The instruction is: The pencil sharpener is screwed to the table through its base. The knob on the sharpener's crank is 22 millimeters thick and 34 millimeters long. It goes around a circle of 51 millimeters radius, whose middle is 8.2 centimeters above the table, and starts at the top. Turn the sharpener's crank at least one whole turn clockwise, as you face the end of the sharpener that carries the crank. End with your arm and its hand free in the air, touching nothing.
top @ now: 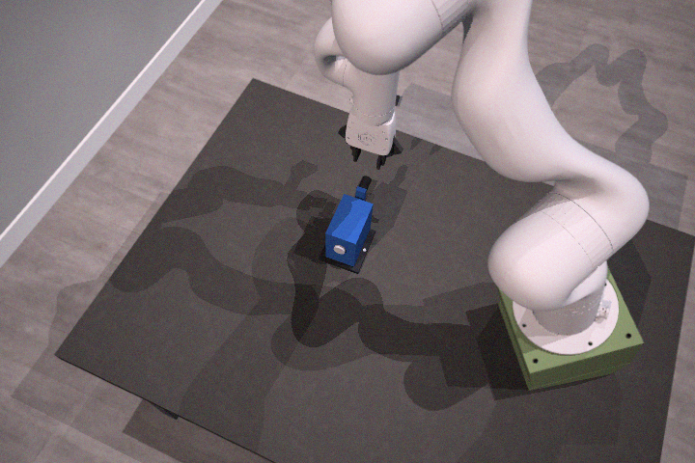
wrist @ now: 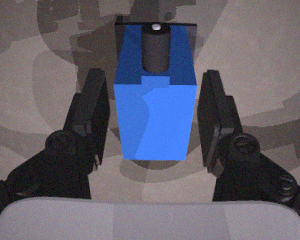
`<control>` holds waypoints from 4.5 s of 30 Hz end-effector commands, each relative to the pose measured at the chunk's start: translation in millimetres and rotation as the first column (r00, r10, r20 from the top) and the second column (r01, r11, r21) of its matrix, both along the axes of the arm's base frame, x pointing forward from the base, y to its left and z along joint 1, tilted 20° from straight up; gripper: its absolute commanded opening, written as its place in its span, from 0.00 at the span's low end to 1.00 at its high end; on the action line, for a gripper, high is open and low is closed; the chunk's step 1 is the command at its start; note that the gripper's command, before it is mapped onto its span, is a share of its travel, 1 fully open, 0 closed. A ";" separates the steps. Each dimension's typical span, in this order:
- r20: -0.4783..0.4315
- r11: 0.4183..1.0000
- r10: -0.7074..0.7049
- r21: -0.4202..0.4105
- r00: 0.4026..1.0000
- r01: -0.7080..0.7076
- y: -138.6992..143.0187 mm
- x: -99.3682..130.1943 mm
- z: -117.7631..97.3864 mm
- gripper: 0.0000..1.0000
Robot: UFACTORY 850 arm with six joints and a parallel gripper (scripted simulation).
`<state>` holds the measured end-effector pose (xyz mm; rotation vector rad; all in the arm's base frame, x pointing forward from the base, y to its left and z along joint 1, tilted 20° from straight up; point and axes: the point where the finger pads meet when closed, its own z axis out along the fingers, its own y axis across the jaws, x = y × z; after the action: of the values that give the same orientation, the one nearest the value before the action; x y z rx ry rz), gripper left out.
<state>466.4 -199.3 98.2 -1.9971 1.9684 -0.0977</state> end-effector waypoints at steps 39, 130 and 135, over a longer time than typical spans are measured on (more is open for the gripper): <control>0.003 1.000 0.000 0.000 1.000 0.000 6.8 9.9 -35.1 0.54; 0.003 1.000 0.000 0.000 1.000 0.000 11.1 17.1 -58.3 0.54; 0.003 1.000 0.000 0.000 1.000 0.000 12.2 18.8 -63.9 0.54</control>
<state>483.9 -187.1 36.2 -1.9966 1.9672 -0.0975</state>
